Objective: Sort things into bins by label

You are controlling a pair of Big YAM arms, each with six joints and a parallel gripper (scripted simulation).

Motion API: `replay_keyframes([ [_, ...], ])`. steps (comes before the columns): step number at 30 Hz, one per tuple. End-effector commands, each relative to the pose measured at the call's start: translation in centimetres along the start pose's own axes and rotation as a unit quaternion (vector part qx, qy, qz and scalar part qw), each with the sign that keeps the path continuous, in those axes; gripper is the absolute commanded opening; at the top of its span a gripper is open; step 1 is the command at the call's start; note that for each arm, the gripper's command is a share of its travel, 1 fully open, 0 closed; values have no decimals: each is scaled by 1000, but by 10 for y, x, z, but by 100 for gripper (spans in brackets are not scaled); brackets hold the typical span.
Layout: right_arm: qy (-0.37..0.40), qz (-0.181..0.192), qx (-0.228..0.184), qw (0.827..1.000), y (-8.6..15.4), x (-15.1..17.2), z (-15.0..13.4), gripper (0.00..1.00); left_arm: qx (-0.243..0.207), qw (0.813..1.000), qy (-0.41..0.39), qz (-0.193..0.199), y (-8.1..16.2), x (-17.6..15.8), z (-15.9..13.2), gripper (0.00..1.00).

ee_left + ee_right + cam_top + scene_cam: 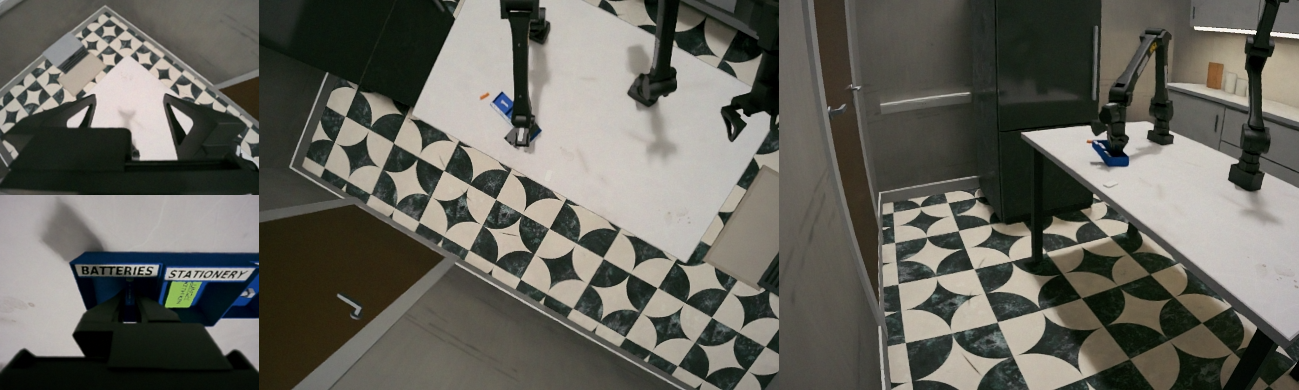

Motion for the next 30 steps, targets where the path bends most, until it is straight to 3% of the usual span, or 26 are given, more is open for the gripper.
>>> replay_keyframes([
  [1,1,23,-18,1000,23,16,16,15,-22,1000,-5,0,23,-2,6,100],
  [30,0,28,-22,999,60,15,16,15,-22,1000,-5,0,23,-2,6,100],
])
Point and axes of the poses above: on each arm, the point where the finger pads meet when closed, its own y axis back along the fingers, its own x axis across the jaws, z = x × y, the point moved 7 cm from there along y, back along the fingers, and after that the axes turned 12 degrees about -y, right-handed, at the moved point
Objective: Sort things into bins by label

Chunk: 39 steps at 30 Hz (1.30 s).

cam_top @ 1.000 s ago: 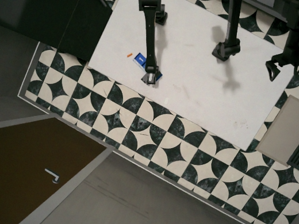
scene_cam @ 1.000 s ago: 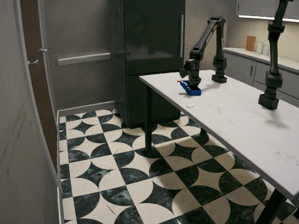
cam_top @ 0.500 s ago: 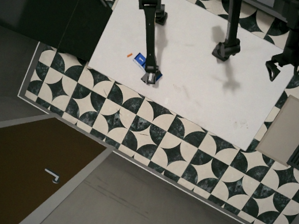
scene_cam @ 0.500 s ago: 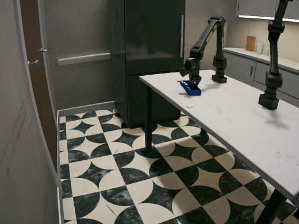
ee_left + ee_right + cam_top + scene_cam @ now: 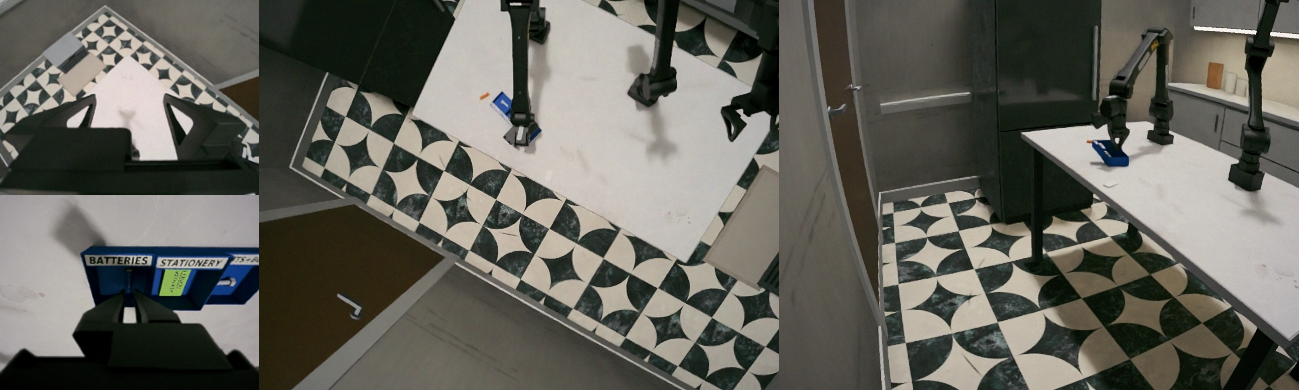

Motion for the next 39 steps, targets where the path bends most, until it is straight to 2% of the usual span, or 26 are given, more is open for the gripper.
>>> replay_keyframes([
  [1,0,30,-24,999,37,16,17,15,-22,1000,-5,0,23,-2,6,100],
  [5,0,31,-24,999,56,15,16,15,-22,1000,-5,0,23,-2,6,100],
  [8,0,31,-24,999,57,15,17,15,-22,1000,-5,0,23,-2,6,100],
  [10,0,31,-24,999,55,17,13,15,-22,1000,-5,0,23,-2,6,100],
  [13,0,15,-11,1000,36,10,8,15,-22,1000,-5,0,23,-2,6,100],
  [19,0,11,-8,1000,29,4,3,15,-22,1000,-5,0,23,-2,6,100],
  [39,0,18,-14,1000,36,8,6,15,-22,1000,-5,0,23,-2,6,100],
])
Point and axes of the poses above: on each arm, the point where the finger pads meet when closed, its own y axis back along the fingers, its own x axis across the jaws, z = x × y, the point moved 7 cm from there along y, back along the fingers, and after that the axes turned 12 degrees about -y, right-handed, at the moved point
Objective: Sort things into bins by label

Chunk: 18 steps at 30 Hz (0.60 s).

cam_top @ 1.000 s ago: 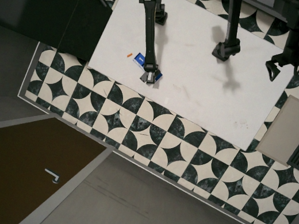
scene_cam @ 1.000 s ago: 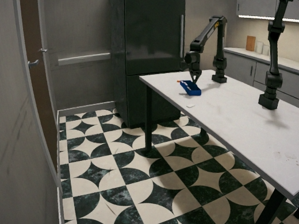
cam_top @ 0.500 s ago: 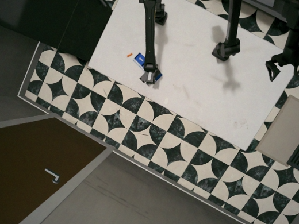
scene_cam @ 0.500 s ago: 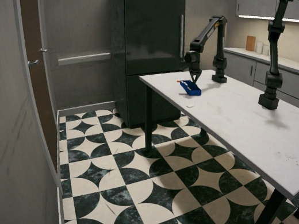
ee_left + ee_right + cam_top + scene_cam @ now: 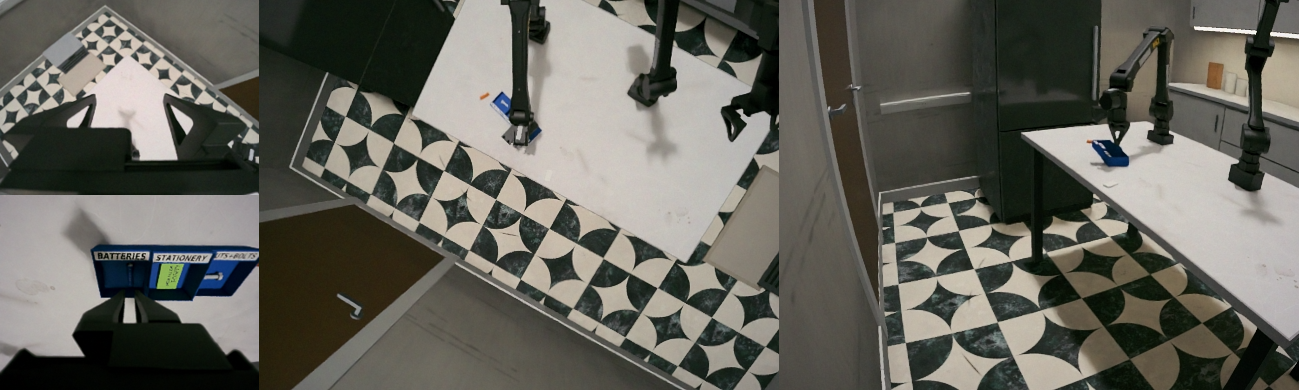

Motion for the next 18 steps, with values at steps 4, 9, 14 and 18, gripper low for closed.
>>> replay_keyframes([
  [4,0,13,-10,1000,10,7,5,15,-22,1000,-5,0,23,-2,6,100],
  [9,-61,15,-11,998,8,-18,10,28,-22,1000,-5,0,23,-2,6,100],
  [14,-132,13,-9,991,8,-42,18,28,-22,1000,-5,0,23,-2,6,100],
  [18,-162,14,-11,987,9,-73,30,28,-22,1000,-5,0,23,-2,6,100],
])
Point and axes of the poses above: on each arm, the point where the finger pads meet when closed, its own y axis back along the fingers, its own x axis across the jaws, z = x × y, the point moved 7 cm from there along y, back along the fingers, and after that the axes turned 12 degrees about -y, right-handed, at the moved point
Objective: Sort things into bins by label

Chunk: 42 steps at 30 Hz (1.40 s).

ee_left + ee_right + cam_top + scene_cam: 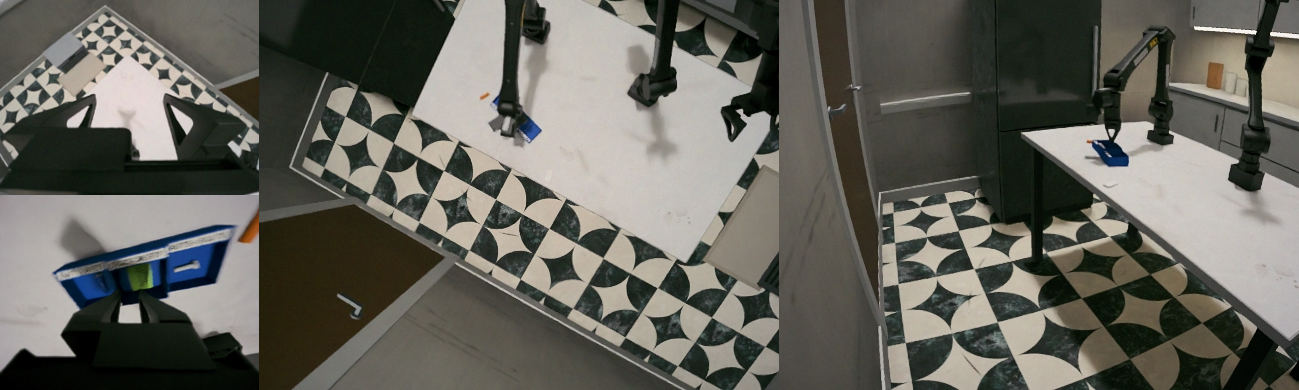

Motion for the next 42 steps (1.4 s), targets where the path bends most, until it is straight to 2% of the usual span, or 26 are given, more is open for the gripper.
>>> replay_keyframes([
  [1,-26,19,-11,999,15,-21,20,28,-22,1000,-5,0,23,-2,6,100],
  [9,-26,18,-13,999,15,-76,59,28,-22,1000,-5,0,23,-2,6,100],
  [12,-26,22,-16,999,19,-80,66,28,-22,1000,-5,0,23,-2,6,100],
  [17,-26,15,-11,1000,16,-118,86,28,-22,1000,-5,0,23,-2,6,100],
  [23,-26,22,-25,999,32,-150,130,28,-22,1000,-5,0,23,-2,6,100],
  [28,-26,20,-22,999,28,-154,133,28,-22,1000,-5,0,23,-2,6,100],
  [29,-14,20,-22,999,28,-144,128,28,-22,1000,-5,0,23,-2,6,100],
  [34,-18,17,-19,1000,25,-140,125,28,-22,1000,-5,0,23,-2,6,100],
  [42,-24,17,-19,999,25,-149,133,28,-22,1000,-5,0,23,-2,6,100],
])
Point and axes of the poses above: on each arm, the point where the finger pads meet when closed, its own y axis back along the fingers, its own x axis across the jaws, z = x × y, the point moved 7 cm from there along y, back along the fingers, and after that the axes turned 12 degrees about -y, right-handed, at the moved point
